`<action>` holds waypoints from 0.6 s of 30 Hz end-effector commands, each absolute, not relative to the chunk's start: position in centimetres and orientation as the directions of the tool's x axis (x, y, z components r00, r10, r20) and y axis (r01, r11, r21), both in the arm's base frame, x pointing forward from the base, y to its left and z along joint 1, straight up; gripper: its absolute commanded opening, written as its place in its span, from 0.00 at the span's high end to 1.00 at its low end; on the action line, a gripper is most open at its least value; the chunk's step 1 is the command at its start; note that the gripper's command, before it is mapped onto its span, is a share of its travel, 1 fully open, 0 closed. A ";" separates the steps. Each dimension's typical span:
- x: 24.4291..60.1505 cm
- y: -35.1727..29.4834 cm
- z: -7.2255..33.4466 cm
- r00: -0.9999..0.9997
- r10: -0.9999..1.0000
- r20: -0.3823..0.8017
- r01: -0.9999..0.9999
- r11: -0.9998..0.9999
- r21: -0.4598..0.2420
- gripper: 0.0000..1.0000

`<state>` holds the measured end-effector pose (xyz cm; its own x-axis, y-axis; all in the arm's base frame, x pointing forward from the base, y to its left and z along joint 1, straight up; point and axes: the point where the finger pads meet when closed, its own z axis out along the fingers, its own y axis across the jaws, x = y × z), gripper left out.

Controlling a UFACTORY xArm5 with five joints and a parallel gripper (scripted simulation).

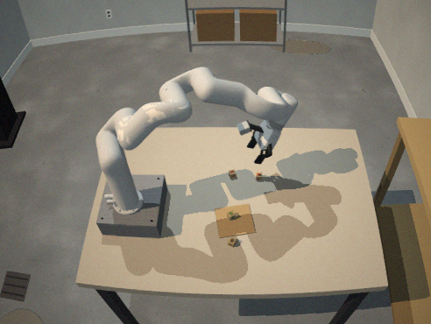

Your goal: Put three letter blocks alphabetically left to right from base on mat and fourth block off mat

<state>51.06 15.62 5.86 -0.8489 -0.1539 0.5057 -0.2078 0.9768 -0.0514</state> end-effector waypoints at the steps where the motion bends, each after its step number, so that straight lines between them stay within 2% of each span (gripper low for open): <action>1: 51.2 15.7 6.0 -0.850 -0.148 0.506 -0.203 0.978 -0.055 0.00; 4: 51.2 15.7 6.0 -0.850 -0.148 0.506 -0.203 0.978 -0.055 0.00; 5: 51.8 15.6 6.5 -0.863 -0.098 0.496 -0.157 0.985 -0.077 0.00; 14: 51.8 15.6 6.5 -0.863 -0.098 0.496 -0.157 0.985 -0.077 0.00; 16: 53.1 15.4 7.6 -0.882 0.007 0.471 -0.057 0.991 -0.123 0.00; 18: 53.1 15.4 7.6 -0.882 0.007 0.471 -0.057 0.991 -0.123 0.00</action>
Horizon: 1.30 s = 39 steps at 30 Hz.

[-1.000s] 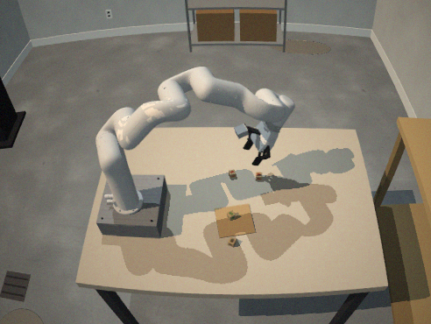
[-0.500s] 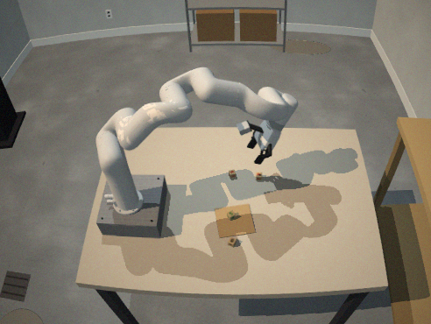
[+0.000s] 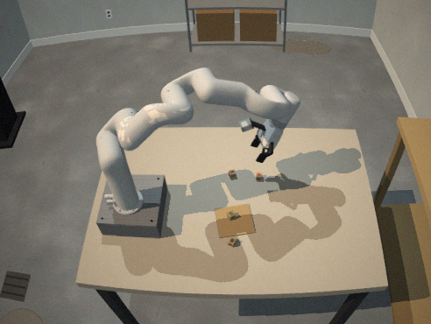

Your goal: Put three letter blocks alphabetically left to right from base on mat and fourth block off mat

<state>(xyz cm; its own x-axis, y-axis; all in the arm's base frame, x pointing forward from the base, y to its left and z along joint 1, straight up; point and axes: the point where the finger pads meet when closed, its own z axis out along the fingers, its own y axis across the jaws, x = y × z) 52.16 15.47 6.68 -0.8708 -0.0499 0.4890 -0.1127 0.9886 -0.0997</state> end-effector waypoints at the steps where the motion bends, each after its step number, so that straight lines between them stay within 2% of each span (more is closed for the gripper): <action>1: 53.1 15.4 7.6 -0.882 0.007 0.471 -0.057 0.991 -0.123 0.00; 10: 53.1 15.4 7.6 -0.882 0.007 0.471 -0.057 0.991 -0.123 0.00; 12: 54.3 15.1 8.8 -0.890 0.122 0.439 0.052 0.985 -0.167 0.00; 35: 54.9 15.0 9.5 -0.889 0.182 0.420 0.110 0.976 -0.188 0.00; 37: 56.0 14.6 10.9 -0.874 0.305 0.379 0.231 0.946 -0.228 0.00; 39: 56.0 14.6 10.9 -0.874 0.305 0.379 0.231 0.946 -0.228 0.00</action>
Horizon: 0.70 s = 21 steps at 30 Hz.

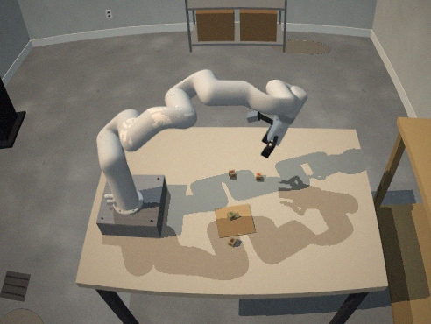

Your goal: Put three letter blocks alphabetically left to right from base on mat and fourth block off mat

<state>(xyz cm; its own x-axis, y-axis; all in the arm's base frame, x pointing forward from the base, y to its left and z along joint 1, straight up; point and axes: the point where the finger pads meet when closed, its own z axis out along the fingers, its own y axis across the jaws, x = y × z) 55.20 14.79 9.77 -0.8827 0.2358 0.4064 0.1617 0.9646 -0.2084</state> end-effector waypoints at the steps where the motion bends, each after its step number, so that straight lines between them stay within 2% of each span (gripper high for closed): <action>1: 56.0 14.6 10.9 -0.874 0.305 0.379 0.231 0.946 -0.228 0.00; 14: 56.0 14.6 10.9 -0.874 0.305 0.379 0.231 0.946 -0.228 0.00; 16: 57.0 14.1 12.4 -0.840 0.431 0.331 0.357 0.897 -0.261 0.00; 21: 57.0 14.1 12.4 -0.840 0.431 0.331 0.357 0.897 -0.261 0.00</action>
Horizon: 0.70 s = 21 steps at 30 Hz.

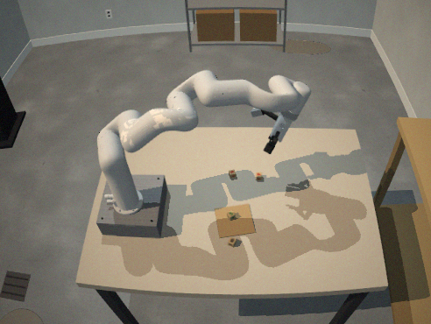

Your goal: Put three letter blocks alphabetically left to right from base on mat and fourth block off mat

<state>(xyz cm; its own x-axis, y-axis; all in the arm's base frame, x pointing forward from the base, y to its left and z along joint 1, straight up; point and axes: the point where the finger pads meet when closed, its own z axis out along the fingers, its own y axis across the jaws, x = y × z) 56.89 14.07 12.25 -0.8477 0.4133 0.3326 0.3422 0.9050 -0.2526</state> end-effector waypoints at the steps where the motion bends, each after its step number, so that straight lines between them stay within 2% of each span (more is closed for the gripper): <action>1: 57.0 14.1 12.4 -0.840 0.431 0.331 0.357 0.897 -0.261 0.00; 15: 57.0 14.1 12.4 -0.840 0.431 0.331 0.357 0.897 -0.261 0.00; 17: 57.8 13.5 13.9 -0.787 0.549 0.281 0.477 0.831 -0.287 0.00; 21: 57.8 13.5 14.0 -0.784 0.555 0.279 0.483 0.827 -0.288 0.00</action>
<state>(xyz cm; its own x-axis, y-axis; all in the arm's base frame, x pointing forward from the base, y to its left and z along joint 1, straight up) 57.57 13.56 13.50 -0.7999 0.5255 0.2898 0.4541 0.8458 -0.2801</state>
